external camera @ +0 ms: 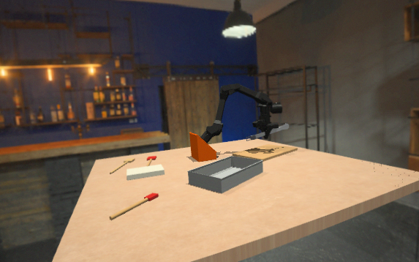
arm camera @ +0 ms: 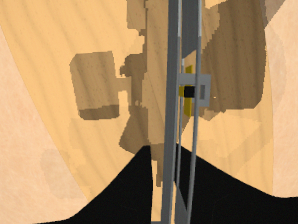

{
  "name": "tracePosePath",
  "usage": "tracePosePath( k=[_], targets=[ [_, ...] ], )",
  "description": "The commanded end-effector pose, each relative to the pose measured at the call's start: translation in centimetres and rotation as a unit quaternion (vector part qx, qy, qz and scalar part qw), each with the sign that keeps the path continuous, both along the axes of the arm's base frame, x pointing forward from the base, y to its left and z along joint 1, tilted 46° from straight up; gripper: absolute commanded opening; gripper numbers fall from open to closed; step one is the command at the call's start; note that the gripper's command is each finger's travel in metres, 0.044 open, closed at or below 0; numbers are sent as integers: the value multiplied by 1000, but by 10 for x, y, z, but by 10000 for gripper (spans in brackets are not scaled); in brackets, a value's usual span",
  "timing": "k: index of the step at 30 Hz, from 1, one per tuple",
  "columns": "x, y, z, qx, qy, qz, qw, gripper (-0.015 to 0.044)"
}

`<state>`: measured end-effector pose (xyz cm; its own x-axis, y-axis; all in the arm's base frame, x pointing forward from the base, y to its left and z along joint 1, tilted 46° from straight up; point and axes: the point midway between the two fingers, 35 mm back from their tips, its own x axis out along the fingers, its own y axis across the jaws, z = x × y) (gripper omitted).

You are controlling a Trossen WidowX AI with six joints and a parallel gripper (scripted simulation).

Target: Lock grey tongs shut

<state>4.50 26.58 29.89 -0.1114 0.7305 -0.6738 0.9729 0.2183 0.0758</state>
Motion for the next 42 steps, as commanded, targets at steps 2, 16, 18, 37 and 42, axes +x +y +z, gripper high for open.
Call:
tracePosePath(
  k=[2,16,18,37,42],
  targets=[
    [0,6,-5,0,2,-3,1000,-150],
    [-5,21,-21,0,4,-4,1000,-150],
    [-6,23,-24,0,4,-4,1000,-150],
    [-11,31,-34,0,5,0,1000,34],
    [-11,31,-34,0,5,0,1000,165]
  ],
)
